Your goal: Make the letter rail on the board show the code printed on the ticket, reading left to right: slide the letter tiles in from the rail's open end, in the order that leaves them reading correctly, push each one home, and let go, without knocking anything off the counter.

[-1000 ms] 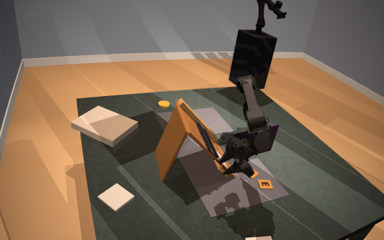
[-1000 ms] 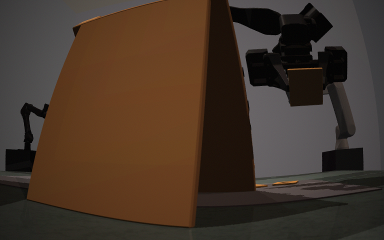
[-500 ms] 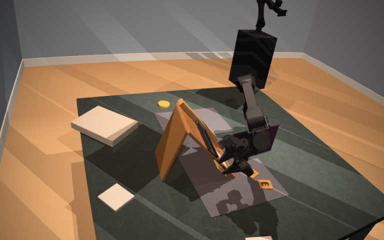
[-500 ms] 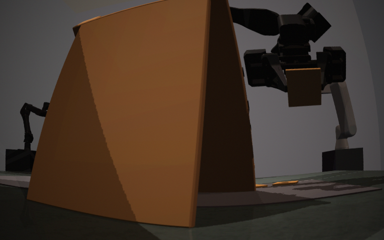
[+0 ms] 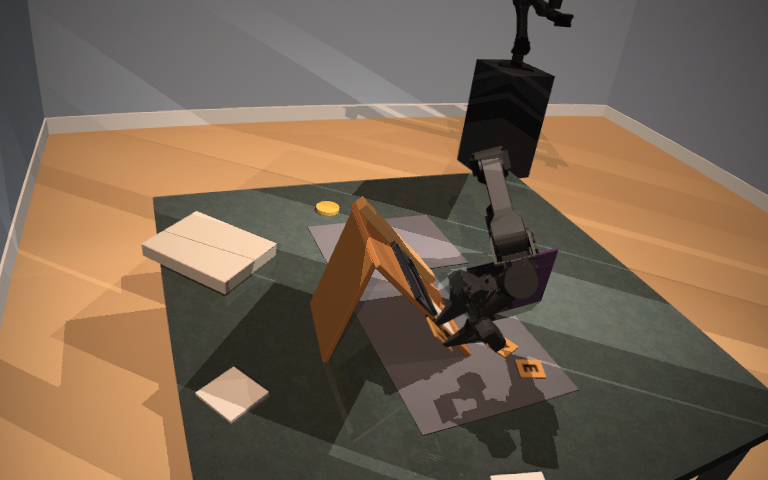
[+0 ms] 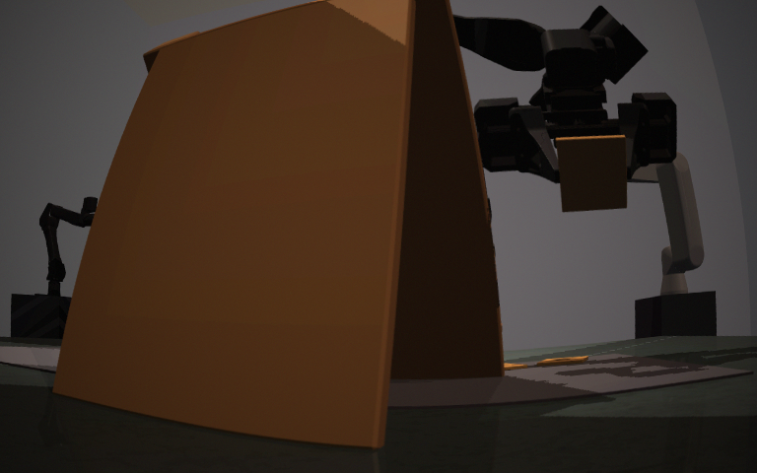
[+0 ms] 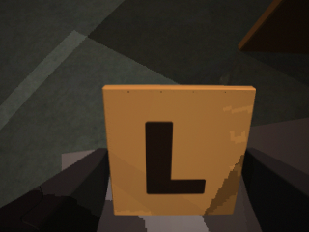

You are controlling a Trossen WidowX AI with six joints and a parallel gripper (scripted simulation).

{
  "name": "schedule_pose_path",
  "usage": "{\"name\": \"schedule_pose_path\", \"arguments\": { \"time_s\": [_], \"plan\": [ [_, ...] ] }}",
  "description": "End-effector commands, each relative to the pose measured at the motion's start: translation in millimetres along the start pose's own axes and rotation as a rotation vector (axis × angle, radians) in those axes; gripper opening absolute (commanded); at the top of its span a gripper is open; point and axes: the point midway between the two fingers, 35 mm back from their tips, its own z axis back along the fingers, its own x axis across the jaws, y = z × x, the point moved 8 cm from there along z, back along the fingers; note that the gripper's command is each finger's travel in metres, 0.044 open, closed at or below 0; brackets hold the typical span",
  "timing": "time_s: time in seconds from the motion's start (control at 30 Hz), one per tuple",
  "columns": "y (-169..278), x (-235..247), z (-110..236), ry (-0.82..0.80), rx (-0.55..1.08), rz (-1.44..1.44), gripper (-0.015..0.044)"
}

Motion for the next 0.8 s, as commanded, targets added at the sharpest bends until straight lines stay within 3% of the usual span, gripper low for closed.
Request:
{"name": "schedule_pose_path", "arguments": {
  "time_s": [0.0,0.77],
  "plan": [
    [-0.7,-2.5,0.5,0.003,-0.004,0.005,0.0],
    [-1.1,-12.2,1.2,0.003,-0.004,0.006,0.0]
  ]
}}
